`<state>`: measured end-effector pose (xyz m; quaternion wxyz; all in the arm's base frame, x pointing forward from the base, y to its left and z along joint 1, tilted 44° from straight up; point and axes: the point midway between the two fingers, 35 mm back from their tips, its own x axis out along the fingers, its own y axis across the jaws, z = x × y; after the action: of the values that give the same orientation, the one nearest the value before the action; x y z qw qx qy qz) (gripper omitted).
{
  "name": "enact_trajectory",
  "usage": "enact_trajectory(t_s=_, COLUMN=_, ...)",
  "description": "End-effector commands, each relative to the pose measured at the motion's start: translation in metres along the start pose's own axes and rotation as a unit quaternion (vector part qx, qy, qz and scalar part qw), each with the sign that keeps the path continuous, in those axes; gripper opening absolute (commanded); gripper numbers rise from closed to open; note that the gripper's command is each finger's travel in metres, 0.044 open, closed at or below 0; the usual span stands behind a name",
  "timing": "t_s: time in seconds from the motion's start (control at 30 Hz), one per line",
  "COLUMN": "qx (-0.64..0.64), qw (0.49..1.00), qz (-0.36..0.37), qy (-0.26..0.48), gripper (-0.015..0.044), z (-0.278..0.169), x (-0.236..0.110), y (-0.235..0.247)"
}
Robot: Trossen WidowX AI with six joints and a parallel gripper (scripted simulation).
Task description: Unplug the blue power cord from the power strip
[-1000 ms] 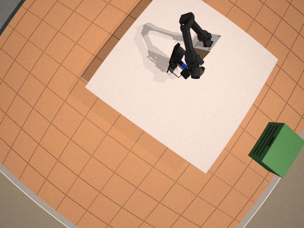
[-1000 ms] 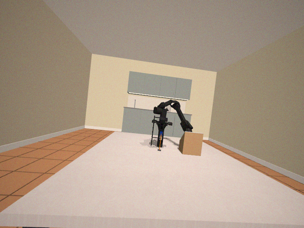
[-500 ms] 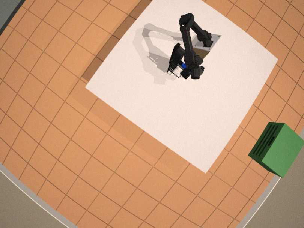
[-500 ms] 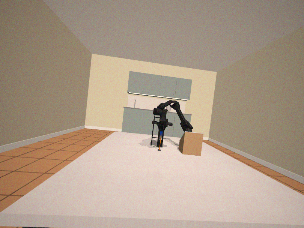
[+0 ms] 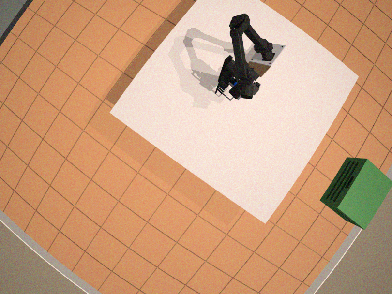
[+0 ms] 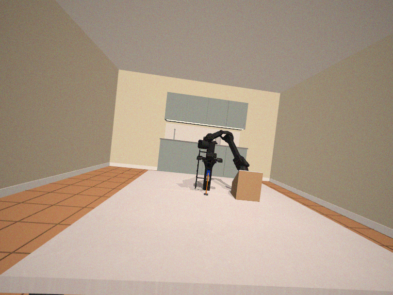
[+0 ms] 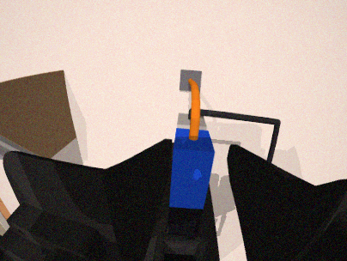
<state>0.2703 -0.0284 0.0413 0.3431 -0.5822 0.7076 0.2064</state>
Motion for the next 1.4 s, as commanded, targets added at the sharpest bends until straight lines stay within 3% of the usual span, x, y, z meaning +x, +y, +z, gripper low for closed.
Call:
enact_trajectory(t_s=0.0, qx=-0.003, qw=1.0, qz=0.001, qy=0.003, gripper=0.016, z=-0.008, x=0.001, y=0.003)
enact_trajectory(t_s=0.83, qx=-0.003, qw=1.0, qz=0.001, qy=0.004, gripper=0.016, z=-0.014, x=0.013, y=0.003)
enact_trajectory(t_s=0.93, qx=0.001, qw=1.0, qz=0.0, qy=0.001, gripper=0.0081, z=-0.014, x=0.011, y=0.001)
enact_trajectory(t_s=1.27, qx=0.001, qw=1.0, qz=0.0, qy=0.001, gripper=0.0, z=-0.013, x=0.011, y=0.001)
enact_trajectory(t_s=1.37, qx=0.001, qw=1.0, qz=0.0, qy=0.0, gripper=0.0, z=-0.011, x=0.011, y=0.001)
